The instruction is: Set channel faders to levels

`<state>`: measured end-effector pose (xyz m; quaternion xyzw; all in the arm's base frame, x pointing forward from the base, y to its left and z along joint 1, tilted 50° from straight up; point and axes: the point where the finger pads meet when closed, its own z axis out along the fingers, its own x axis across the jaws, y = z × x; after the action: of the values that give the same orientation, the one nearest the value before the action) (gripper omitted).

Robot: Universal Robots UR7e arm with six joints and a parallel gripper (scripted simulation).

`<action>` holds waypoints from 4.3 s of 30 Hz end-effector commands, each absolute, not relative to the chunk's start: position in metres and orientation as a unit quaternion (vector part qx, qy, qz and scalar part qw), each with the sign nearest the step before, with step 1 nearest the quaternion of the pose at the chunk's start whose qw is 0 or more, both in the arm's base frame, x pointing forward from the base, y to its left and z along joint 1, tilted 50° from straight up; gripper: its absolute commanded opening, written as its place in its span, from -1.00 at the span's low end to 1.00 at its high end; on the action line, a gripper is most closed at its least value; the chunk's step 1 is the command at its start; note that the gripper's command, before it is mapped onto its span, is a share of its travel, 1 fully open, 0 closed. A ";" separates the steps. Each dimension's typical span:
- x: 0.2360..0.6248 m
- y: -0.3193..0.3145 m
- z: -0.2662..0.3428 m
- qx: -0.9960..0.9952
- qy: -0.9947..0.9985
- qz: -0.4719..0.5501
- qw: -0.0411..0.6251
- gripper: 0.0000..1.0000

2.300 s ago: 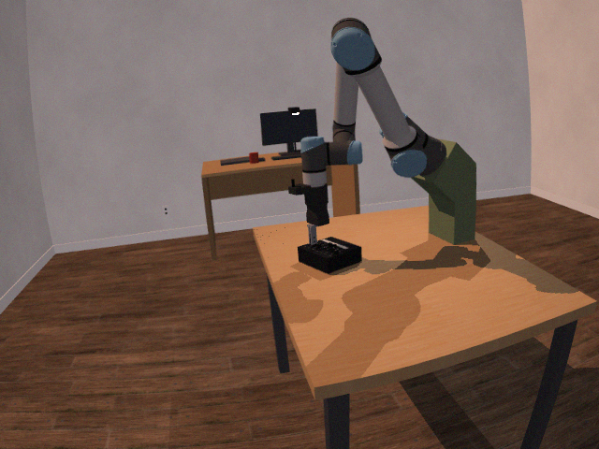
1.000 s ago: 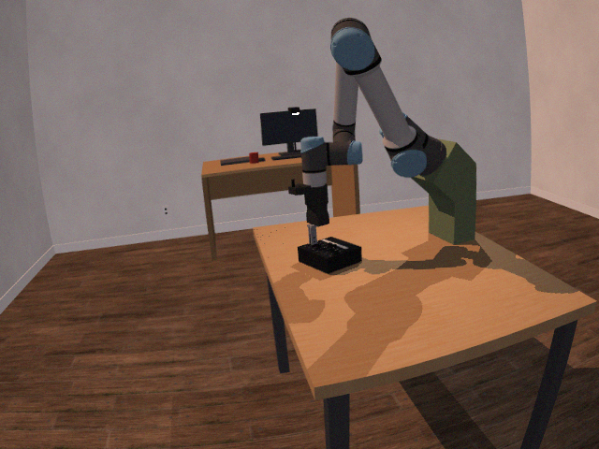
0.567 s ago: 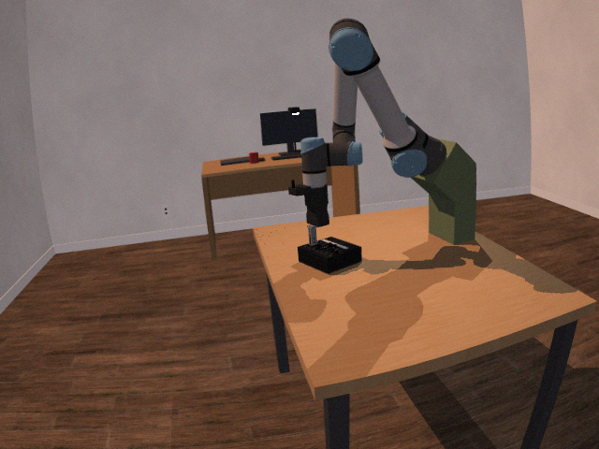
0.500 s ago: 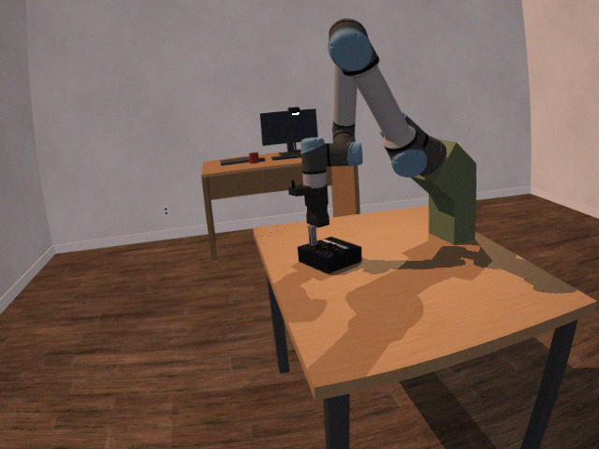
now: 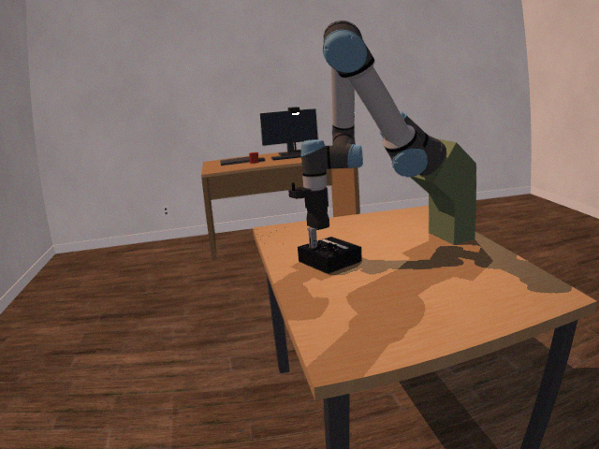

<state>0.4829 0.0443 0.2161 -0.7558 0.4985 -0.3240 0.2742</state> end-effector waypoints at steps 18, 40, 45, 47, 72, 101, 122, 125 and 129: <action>0.483 0.044 0.216 -0.756 0.498 -0.325 0.274 -1.00; 0.479 0.042 0.211 -0.756 0.498 -0.325 0.274 -1.00; 0.478 0.041 0.209 -0.756 0.498 -0.325 0.274 -1.00; 0.478 0.041 0.208 -0.756 0.498 -0.325 0.274 -1.00; 0.471 0.037 0.200 -0.756 0.498 -0.325 0.274 -1.00; 0.470 0.036 0.198 -0.756 0.498 -0.325 0.274 -1.00; 0.473 0.038 0.203 -0.756 0.498 -0.325 0.274 -1.00; 0.473 0.038 0.203 -0.756 0.498 -0.325 0.274 -1.00; 0.473 0.038 0.203 -0.756 0.498 -0.325 0.274 -1.00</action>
<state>0.4732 0.0380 0.2023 -0.7558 0.4984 -0.3242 0.2743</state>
